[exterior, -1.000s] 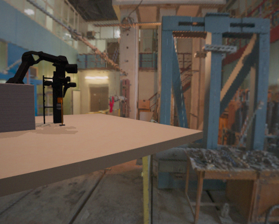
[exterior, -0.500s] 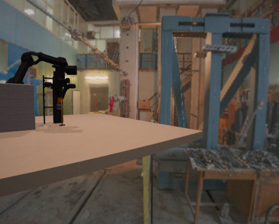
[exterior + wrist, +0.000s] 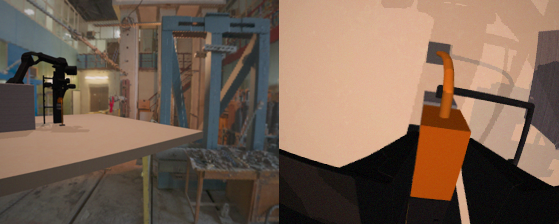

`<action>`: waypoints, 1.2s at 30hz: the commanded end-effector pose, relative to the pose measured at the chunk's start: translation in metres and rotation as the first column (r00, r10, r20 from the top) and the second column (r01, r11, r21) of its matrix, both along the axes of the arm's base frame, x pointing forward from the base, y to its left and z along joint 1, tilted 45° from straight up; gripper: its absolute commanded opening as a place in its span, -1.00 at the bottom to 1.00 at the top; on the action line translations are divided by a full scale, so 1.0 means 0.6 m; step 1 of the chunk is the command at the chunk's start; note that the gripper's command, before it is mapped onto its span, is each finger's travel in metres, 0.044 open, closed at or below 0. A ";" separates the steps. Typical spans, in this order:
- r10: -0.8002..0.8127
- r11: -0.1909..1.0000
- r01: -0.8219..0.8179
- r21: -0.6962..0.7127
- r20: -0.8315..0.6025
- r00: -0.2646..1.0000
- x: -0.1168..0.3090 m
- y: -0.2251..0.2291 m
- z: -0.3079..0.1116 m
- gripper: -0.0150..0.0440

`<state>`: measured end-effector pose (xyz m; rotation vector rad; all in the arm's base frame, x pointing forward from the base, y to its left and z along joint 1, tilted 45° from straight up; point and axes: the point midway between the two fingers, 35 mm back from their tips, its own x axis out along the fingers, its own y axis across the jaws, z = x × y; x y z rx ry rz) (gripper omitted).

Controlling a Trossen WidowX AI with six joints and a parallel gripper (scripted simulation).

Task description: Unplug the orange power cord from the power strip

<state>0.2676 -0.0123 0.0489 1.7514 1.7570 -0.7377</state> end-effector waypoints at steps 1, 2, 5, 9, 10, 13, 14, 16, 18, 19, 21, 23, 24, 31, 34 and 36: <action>-0.001 1.000 0.001 -0.001 -0.001 1.000 0.000 -0.003 -0.001 -0.49; -0.001 1.000 0.001 -0.001 -0.001 1.000 0.000 -0.004 -0.002 -0.49; -0.002 1.000 0.002 -0.001 -0.001 1.000 0.001 -0.009 -0.007 -0.49; -0.002 1.000 0.002 -0.002 -0.001 1.000 0.002 -0.017 -0.015 -0.49; -0.002 1.000 0.002 -0.002 -0.001 1.000 0.002 -0.019 -0.016 -0.49; -0.003 1.000 0.003 -0.003 -0.001 1.000 0.003 -0.026 -0.022 -0.49; -0.003 1.000 0.003 -0.003 -0.001 1.000 0.003 -0.028 -0.024 -0.49; -0.003 1.000 0.003 -0.003 -0.001 1.000 0.003 -0.032 -0.027 -0.49; -0.004 1.000 0.004 -0.004 -0.001 1.000 0.003 -0.036 -0.031 -0.49; -0.004 1.000 0.004 -0.004 -0.001 1.000 0.003 -0.038 -0.032 -0.49; -0.004 1.000 0.004 -0.004 -0.001 1.000 0.003 -0.043 -0.036 -0.49; -0.004 1.000 0.004 -0.004 -0.001 1.000 0.003 -0.047 -0.039 -0.49; -0.005 1.000 0.005 -0.004 -0.001 1.000 0.003 -0.049 -0.040 -0.49; -0.005 1.000 0.005 -0.005 -0.001 1.000 0.002 -0.065 -0.051 -0.49; 0.007 1.000 -0.007 0.003 -0.007 1.000 -0.001 -0.052 -0.049 -0.40; 0.007 1.000 -0.007 0.003 -0.007 1.000 -0.001 -0.052 -0.049 -0.22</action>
